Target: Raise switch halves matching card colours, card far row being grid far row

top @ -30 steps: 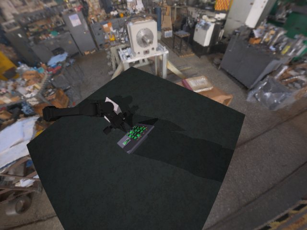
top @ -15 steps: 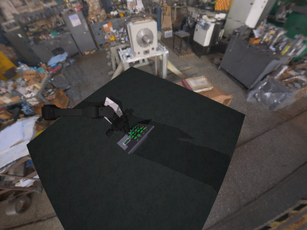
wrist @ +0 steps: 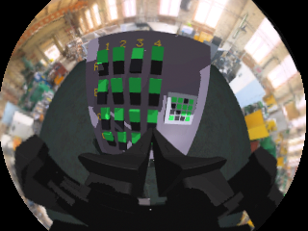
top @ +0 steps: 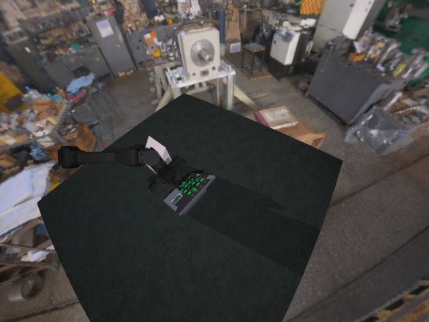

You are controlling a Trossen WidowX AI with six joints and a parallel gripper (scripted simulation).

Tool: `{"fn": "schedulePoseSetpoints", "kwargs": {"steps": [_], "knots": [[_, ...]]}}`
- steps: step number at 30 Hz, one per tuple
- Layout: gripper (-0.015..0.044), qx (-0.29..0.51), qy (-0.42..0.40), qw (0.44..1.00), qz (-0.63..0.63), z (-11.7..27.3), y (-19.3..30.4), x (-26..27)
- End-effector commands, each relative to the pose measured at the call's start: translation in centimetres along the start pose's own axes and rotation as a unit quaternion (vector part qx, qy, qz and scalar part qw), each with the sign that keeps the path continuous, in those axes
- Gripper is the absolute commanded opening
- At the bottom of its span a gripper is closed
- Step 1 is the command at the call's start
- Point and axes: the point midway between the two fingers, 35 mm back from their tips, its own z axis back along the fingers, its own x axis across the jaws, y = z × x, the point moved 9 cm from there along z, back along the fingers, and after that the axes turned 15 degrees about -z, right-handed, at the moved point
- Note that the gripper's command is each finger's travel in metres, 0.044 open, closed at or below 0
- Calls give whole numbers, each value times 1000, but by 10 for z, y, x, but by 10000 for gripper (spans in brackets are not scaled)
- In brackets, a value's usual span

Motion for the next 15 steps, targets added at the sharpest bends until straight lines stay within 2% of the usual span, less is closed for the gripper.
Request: {"fn": "schedulePoseSetpoints", "kwargs": {"steps": [1,15], "knots": [[0,0,-2,1000,3,0,0,0],[0,0,-2,1000,3,-1,0,0]]}}
